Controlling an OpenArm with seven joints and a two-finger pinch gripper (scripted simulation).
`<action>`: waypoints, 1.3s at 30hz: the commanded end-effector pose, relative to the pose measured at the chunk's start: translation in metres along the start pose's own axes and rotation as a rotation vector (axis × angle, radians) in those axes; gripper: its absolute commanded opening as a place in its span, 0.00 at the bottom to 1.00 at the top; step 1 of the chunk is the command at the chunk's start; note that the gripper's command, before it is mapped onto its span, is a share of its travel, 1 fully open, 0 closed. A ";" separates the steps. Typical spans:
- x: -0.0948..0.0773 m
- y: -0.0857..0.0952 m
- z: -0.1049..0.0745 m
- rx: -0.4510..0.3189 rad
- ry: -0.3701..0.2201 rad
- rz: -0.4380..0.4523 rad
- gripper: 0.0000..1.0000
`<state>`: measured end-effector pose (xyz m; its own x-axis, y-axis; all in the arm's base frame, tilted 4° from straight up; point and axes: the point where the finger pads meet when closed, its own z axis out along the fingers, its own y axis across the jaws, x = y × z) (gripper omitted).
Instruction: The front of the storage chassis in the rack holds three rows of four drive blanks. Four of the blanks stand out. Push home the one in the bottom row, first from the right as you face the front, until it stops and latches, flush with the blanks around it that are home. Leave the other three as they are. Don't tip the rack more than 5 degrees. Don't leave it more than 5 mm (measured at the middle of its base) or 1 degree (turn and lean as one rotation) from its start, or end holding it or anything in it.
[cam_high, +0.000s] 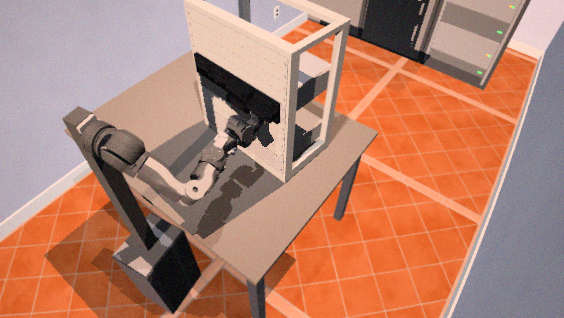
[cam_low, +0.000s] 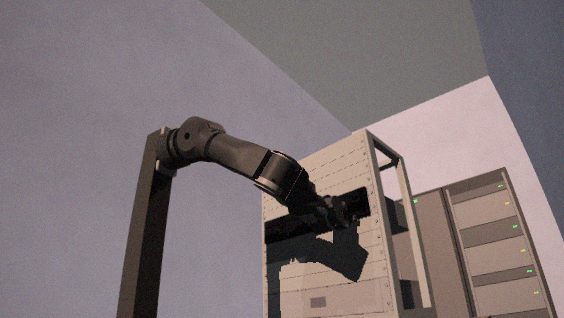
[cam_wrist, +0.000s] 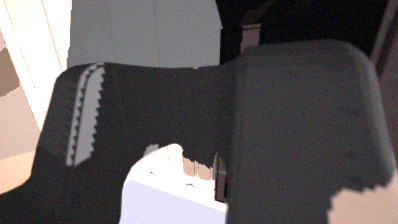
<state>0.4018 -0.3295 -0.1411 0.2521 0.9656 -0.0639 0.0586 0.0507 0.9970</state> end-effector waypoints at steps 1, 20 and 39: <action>-0.001 0.000 -0.003 0.004 -0.003 0.005 0.00; -0.001 0.001 -0.089 0.000 -0.004 0.005 0.00; -0.001 0.001 -0.107 0.000 -0.004 0.004 0.00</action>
<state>0.2980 -0.3028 -0.1388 0.2541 0.9654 -0.0592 0.0720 0.0422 0.9965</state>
